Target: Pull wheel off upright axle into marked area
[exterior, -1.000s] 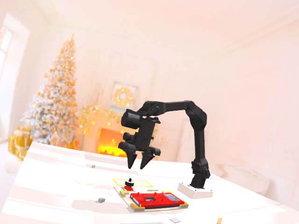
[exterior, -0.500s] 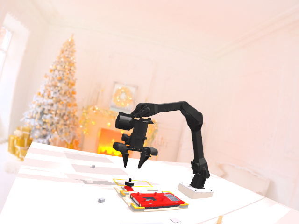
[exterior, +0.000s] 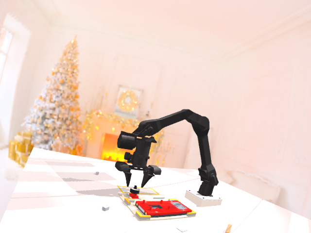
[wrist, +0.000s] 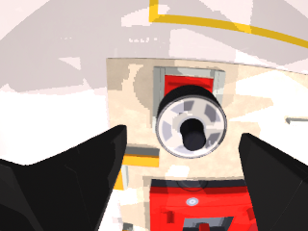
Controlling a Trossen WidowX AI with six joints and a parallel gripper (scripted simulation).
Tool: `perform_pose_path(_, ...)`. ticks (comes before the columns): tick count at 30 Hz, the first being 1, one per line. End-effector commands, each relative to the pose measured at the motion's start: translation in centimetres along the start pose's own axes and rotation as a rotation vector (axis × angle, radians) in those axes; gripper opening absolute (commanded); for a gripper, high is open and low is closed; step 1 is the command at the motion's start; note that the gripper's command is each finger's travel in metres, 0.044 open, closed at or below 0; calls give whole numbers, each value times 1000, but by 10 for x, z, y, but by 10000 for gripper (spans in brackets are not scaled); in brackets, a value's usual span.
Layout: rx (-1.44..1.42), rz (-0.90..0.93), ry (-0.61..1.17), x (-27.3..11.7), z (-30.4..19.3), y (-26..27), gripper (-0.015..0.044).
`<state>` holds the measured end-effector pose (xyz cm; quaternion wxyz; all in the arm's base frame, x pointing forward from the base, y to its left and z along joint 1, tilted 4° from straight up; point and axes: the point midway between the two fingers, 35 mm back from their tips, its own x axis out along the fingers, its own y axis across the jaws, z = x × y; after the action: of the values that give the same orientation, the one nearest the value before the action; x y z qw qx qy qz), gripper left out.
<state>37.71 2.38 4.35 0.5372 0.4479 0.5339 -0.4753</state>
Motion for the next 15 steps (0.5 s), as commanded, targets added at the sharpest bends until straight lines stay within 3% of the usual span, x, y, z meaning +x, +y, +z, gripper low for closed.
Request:
perform_pose_path(1,1,-2,-4,17,1,-4,300)
perform_pose_path(5,1,-2,-4,19,1,-4,300)
perform_pose_path(9,2,-6,0,16,0,-3,195)
perform_pose_path(15,2,-6,0,16,0,-3,155)
